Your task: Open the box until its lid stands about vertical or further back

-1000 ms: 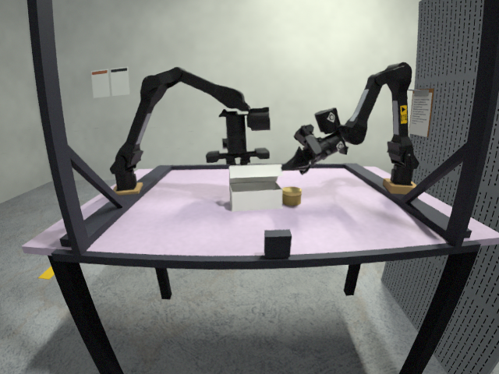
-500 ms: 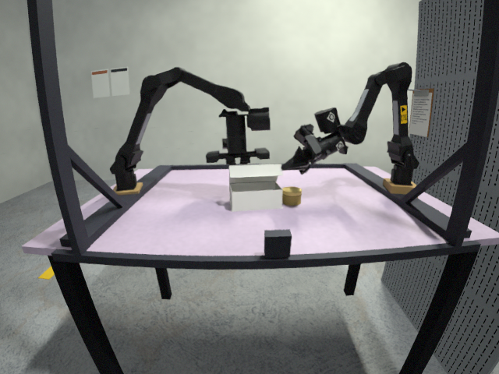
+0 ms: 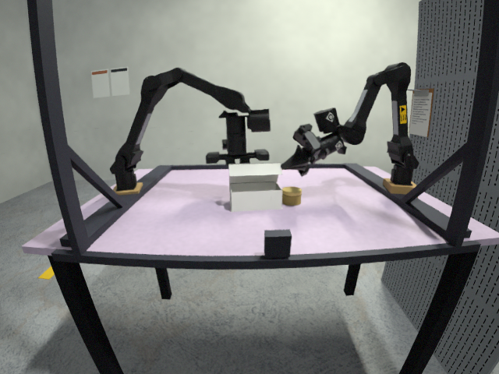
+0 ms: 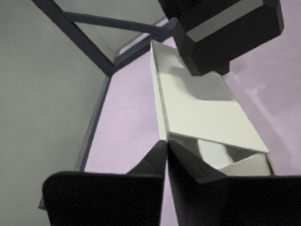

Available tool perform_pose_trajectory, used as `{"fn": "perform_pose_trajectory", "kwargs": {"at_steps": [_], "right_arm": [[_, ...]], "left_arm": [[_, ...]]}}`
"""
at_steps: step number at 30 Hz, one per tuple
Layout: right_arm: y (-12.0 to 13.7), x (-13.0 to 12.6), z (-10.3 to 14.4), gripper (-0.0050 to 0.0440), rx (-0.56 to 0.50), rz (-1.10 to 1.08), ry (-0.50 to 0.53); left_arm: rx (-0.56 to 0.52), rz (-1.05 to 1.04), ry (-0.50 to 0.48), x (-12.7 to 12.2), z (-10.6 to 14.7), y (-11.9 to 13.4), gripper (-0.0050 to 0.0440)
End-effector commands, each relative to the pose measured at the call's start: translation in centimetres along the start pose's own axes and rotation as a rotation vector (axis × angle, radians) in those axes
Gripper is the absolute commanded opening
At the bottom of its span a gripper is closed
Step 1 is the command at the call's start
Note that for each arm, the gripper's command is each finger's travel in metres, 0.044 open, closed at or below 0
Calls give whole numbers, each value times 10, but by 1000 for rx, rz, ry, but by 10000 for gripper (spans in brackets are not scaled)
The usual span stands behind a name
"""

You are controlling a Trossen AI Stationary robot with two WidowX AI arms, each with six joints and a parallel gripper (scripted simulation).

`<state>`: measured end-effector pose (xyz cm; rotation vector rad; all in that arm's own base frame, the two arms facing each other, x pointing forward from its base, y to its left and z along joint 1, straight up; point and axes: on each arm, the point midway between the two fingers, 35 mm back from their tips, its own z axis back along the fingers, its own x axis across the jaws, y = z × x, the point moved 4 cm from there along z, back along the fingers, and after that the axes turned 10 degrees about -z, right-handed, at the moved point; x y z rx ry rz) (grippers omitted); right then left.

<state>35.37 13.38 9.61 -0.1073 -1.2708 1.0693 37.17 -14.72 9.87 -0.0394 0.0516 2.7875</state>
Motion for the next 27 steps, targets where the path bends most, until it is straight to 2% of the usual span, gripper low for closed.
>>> {"fn": "perform_pose_trajectory", "kwargs": {"at_steps": [1,27], "right_arm": [[0,-2,0,3,2,-35,-10],[-2,-4,-3,3,5,-212,-80]], "left_arm": [[0,0,6,0,2,1,-50],[0,0,6,0,2,1,-50]]}}
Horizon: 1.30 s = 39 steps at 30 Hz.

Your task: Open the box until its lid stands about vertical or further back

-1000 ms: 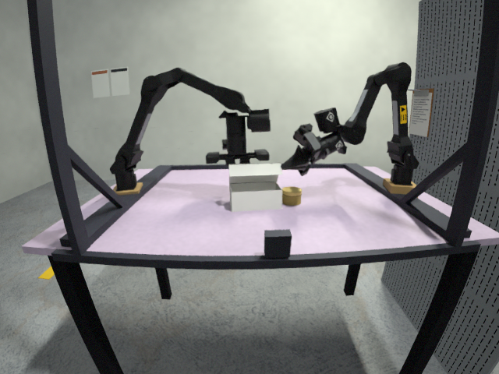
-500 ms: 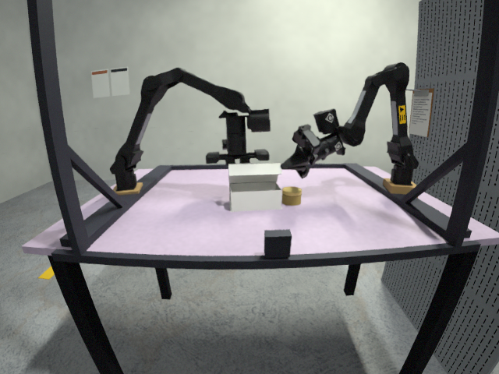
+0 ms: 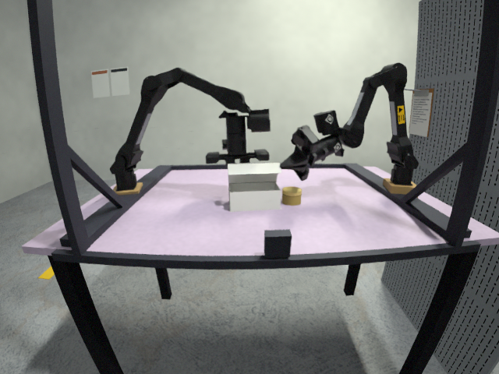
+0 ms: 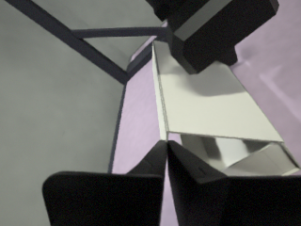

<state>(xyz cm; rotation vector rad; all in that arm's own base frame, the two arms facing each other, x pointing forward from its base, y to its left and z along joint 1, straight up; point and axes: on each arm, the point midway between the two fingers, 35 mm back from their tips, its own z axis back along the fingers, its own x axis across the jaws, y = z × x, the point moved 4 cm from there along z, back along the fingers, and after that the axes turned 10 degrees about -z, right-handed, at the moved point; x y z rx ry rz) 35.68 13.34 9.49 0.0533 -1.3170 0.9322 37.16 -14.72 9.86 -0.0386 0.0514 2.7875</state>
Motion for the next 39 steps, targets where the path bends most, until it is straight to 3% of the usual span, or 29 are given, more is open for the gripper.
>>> {"fn": "perform_pose_trajectory", "kwargs": {"at_steps": [1,39], "right_arm": [[-2,-2,0,3,-6,-27,-5],[-3,-4,-2,3,6,-263,-80]], "left_arm": [[0,0,6,0,2,1,-50],[0,0,6,0,2,1,-50]]}}
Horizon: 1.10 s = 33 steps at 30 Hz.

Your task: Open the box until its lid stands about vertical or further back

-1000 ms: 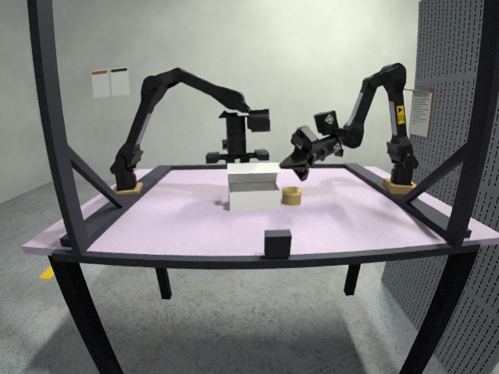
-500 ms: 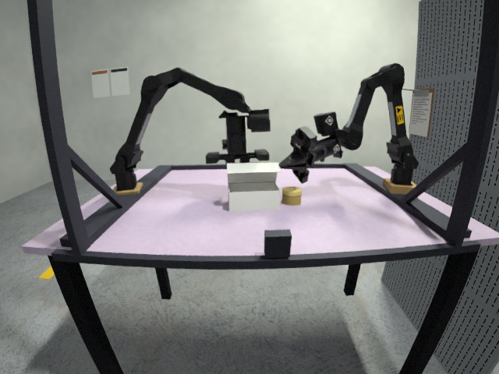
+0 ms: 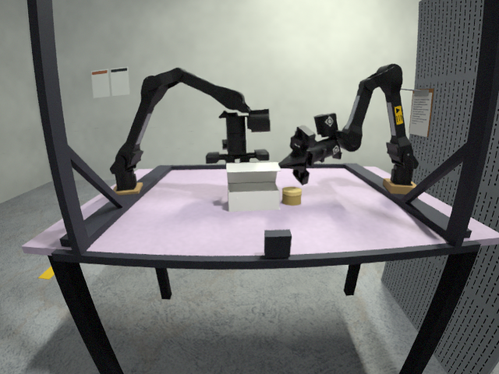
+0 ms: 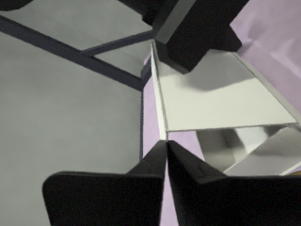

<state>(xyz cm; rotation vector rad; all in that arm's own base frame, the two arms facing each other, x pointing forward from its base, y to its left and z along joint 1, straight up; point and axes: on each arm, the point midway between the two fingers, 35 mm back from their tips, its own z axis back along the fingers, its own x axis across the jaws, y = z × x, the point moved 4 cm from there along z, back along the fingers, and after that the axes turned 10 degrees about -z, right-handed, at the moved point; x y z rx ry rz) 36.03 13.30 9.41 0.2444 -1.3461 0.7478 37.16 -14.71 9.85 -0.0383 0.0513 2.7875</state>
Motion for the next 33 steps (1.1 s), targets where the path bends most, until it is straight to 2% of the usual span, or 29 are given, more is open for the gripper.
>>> {"fn": "perform_pose_trajectory", "kwargs": {"at_steps": [1,33], "right_arm": [[-2,-3,1,3,-4,-42,-6],[-4,-5,0,3,20,-247,-68]], "left_arm": [[0,0,7,0,2,1,-50],[0,0,7,0,2,1,-50]]}}
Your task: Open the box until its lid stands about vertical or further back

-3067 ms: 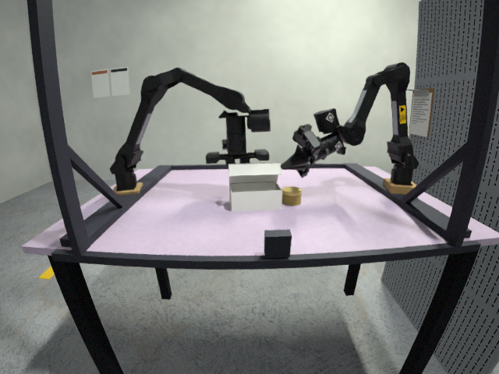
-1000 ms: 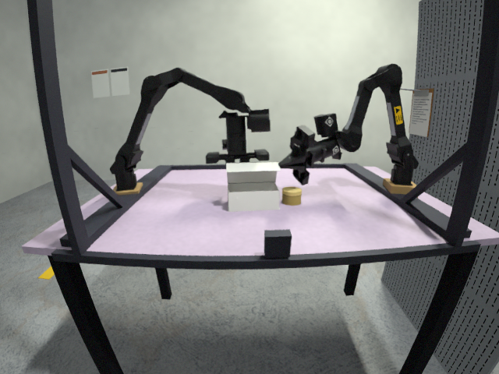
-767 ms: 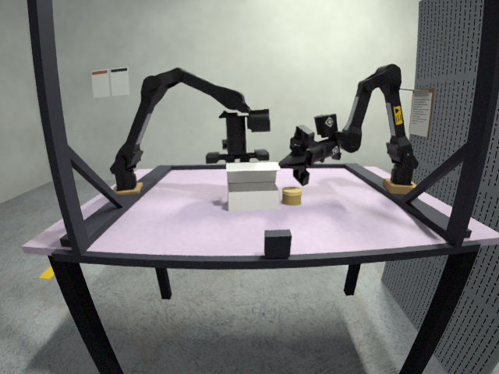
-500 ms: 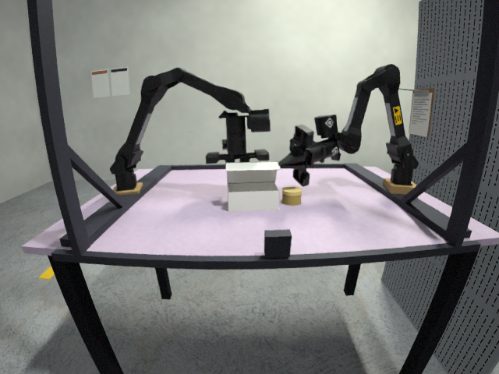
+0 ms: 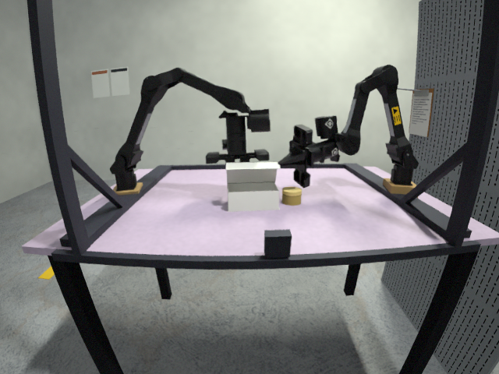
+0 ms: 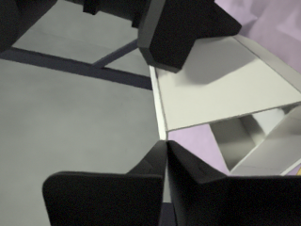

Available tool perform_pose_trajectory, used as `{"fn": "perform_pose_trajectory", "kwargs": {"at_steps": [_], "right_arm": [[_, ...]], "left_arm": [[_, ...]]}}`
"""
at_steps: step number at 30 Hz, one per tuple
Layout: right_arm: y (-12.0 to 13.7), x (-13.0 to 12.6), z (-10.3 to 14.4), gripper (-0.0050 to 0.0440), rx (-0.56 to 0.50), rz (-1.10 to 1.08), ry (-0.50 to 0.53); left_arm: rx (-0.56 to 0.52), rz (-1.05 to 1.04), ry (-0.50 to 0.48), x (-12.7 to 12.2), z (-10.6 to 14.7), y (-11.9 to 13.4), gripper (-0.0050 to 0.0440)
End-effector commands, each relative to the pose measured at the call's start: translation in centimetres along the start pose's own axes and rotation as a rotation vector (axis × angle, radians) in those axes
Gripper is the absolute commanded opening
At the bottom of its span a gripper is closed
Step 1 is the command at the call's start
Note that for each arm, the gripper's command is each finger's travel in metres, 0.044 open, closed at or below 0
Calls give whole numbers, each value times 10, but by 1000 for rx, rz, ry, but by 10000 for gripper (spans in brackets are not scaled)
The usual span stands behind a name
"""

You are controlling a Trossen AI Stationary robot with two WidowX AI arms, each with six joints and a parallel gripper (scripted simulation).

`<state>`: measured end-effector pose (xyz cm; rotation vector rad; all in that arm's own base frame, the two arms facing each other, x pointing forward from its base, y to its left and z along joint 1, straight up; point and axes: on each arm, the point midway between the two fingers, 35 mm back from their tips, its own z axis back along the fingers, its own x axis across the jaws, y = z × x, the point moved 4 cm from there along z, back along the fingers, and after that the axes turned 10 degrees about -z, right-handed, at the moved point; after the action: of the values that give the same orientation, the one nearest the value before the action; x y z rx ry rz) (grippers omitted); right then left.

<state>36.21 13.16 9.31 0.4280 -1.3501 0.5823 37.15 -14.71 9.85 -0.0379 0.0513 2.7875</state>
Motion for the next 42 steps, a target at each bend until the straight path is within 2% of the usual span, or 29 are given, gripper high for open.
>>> {"fn": "perform_pose_trajectory", "kwargs": {"at_steps": [1,42], "right_arm": [[-3,-3,1,3,-4,-42,-4],[-4,-6,3,3,45,-294,-67]], "left_arm": [[0,0,7,0,2,1,-50],[0,0,7,0,2,1,-50]]}}
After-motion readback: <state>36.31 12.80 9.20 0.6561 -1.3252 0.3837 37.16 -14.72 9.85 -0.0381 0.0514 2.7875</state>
